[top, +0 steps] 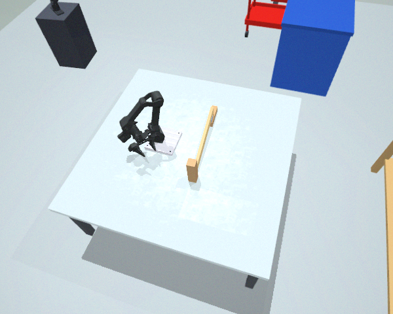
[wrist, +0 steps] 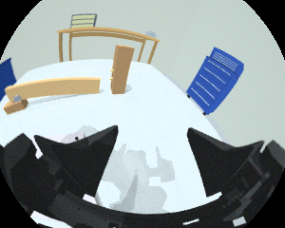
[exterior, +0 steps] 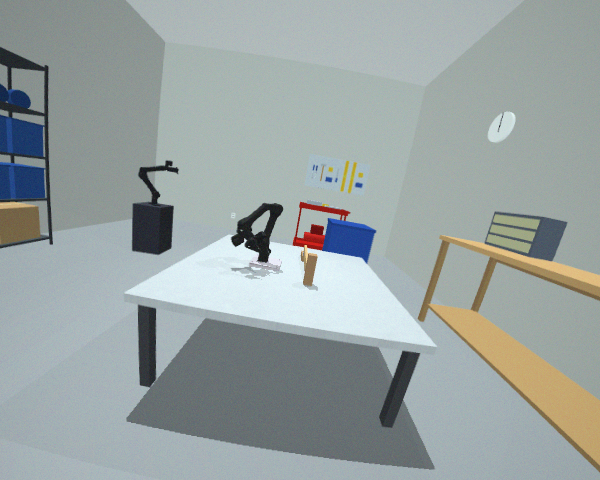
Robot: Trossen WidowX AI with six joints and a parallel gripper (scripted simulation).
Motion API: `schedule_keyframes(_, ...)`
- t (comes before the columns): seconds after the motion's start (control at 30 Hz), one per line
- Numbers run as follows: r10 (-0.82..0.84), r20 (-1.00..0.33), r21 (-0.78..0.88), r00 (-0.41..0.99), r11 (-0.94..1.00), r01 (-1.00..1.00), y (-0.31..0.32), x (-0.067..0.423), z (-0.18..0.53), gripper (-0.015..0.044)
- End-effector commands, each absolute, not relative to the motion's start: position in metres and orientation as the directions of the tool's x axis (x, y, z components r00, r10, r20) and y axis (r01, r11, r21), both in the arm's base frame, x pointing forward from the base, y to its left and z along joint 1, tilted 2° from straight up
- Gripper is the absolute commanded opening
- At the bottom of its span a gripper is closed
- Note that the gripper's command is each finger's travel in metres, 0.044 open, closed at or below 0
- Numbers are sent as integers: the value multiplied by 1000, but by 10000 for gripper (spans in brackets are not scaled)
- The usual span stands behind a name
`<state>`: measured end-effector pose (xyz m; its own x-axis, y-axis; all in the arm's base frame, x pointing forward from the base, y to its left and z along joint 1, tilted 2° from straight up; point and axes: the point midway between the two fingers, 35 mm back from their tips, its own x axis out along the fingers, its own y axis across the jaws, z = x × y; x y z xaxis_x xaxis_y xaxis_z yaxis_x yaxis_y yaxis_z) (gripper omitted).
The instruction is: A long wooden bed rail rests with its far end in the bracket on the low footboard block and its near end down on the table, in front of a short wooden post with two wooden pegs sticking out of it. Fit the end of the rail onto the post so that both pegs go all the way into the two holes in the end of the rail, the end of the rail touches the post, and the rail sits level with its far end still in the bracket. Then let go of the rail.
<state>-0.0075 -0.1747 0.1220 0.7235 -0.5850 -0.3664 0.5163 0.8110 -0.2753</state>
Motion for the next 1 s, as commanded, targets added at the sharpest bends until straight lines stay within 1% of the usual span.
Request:
schedule_keyframes(0.0, -578, -370, -274, 728, 816, 509, -175, -7, 122, 426)
schedule_keyframes(0.03, -556, -379, -270, 740, 831, 486, -175, -4, 121, 440)
schedule_keyframes(0.23, -290, -488, -221, 823, 954, 204, -174, 27, 112, 440)
schedule_keyframes(0.43, -18, -595, -185, 803, 976, -115, -168, 60, 104, 440)
schedule_keyframes(0.57, 136, -664, -165, 735, 932, -322, -163, 82, 101, 440)
schedule_keyframes(0.7, 258, -727, -146, 636, 847, -511, -156, 103, 98, 440)
schedule_keyframes(0.83, 339, -785, -129, 518, 730, -672, -147, 125, 96, 440)
schedule_keyframes(0.97, 378, -837, -113, 395, 588, -801, -136, 147, 95, 440)
